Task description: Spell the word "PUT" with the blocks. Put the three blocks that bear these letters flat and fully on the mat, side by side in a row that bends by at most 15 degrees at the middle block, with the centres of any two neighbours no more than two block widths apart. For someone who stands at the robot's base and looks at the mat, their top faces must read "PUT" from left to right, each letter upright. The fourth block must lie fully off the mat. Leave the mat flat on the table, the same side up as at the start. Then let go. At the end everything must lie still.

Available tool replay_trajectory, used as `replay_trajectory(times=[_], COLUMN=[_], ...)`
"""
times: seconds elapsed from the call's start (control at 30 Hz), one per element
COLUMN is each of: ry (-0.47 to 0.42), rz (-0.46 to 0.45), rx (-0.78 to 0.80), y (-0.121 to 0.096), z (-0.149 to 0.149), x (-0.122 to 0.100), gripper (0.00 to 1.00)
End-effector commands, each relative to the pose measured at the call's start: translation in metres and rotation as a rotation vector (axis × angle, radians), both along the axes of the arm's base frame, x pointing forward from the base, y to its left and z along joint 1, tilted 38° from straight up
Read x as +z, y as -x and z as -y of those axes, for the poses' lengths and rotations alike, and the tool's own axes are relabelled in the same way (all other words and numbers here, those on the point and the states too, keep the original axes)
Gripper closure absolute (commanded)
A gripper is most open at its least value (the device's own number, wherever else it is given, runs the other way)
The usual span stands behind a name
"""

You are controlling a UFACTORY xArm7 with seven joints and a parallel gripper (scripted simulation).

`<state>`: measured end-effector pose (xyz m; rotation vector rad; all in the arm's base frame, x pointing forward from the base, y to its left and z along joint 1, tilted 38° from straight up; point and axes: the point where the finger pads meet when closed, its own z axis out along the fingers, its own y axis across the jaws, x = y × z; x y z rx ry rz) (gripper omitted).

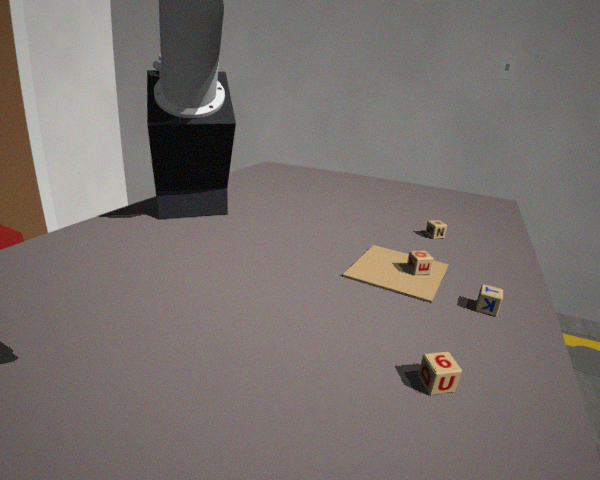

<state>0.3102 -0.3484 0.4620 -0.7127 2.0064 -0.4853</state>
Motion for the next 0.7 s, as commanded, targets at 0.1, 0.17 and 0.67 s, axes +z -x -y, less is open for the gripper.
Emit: replay_trajectory(times=[0.1,0.17,0.67], ry=[0.004,0.004,0.007], rz=[0.002,0.002,0.002], rx=[-0.001,-0.001,0.003], y=[0.0005,0.0005,-0.002], z=[0.0004,0.0004,-0.0038], x=[0.0021,0.0021,0.0074], gripper=[0.0,0.0,0.0])
